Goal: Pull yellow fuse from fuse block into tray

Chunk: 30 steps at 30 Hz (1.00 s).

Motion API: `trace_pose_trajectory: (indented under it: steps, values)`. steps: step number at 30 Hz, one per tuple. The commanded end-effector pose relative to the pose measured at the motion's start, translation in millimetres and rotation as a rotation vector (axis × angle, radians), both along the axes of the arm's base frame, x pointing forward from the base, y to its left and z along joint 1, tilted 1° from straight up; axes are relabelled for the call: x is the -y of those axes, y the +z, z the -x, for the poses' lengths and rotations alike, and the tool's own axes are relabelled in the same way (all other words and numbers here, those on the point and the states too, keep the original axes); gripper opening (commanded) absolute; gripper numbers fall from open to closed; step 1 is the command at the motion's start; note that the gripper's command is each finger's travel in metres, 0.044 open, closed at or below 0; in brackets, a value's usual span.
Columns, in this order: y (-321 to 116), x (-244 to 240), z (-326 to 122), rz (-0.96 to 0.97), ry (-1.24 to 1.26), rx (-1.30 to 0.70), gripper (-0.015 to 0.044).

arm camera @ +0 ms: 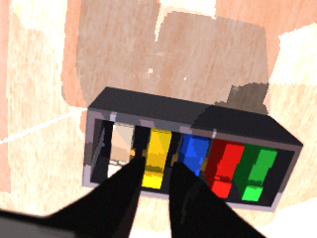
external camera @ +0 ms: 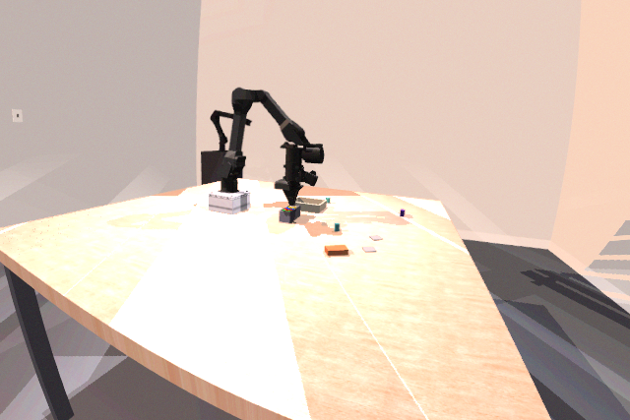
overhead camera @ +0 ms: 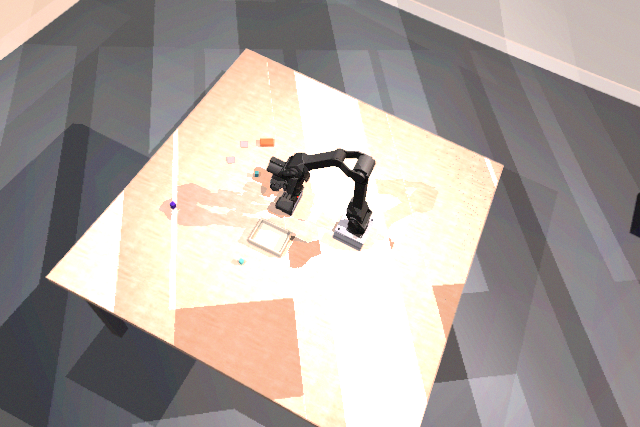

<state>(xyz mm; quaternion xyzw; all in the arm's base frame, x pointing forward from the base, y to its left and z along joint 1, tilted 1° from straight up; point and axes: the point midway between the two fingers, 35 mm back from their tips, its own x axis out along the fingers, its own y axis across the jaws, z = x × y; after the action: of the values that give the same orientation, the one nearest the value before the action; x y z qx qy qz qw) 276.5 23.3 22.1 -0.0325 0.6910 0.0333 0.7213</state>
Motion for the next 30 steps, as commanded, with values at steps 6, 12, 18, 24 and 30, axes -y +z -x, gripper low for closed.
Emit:
trace_pose_trajectory:
  steps: [6, 12, 18, 24, 30]
  values:
    - [-2.0, -0.6, 0.5, -0.003, -0.004, -0.003, 0.0060]
    - [-3.6, -0.6, 0.4, -0.003, -0.004, -0.003, 0.0060]
    - [-8.8, -0.6, 0.2, -0.003, -0.004, -0.003, 0.0060]
    - [-12.1, -0.6, 0.1, -0.003, -0.004, -0.003, 0.0060]
    - [-11.0, 0.0, 0.2, 0.000, 0.000, -0.003, 0.0040]
